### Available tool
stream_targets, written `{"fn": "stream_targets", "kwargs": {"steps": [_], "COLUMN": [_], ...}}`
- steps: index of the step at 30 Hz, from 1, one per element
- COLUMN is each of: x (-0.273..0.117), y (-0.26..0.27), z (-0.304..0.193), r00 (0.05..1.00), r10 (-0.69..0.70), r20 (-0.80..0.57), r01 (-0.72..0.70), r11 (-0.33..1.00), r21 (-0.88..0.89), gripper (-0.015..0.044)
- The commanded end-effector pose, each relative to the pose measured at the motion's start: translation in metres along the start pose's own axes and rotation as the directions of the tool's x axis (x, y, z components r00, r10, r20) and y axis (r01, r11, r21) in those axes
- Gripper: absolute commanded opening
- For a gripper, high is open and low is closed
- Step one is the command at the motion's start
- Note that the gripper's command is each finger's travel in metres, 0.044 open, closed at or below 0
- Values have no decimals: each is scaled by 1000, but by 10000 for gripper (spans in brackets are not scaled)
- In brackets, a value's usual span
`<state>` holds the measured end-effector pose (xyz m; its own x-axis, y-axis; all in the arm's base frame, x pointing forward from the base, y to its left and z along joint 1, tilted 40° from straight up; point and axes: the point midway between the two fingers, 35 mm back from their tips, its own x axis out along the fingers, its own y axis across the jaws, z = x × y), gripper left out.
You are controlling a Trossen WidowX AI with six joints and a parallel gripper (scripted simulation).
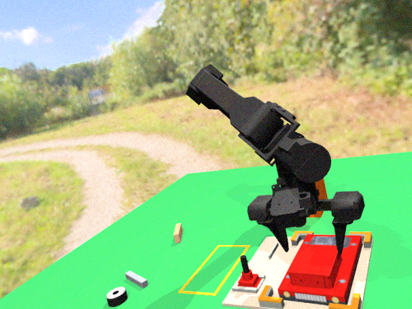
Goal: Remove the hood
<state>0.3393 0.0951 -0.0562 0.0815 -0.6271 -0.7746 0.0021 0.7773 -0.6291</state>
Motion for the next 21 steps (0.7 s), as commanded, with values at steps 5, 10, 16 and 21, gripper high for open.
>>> {"fn": "stream_targets", "kwargs": {"steps": [5,10,16,21], "x": [6,9,11,13], "y": [-1,-1,-1,-1], "z": [-2,-2,-3,-3], "r00": [1000,1000,1000,1000], "r10": [-8,-8,-8,-8], "r20": [-1,-1,-1,-1], "r01": [8,8,8,8], "r11": [1000,1000,1000,1000], "r21": [-10,-10,-10,-10], "gripper": [440,440,440,440]}}
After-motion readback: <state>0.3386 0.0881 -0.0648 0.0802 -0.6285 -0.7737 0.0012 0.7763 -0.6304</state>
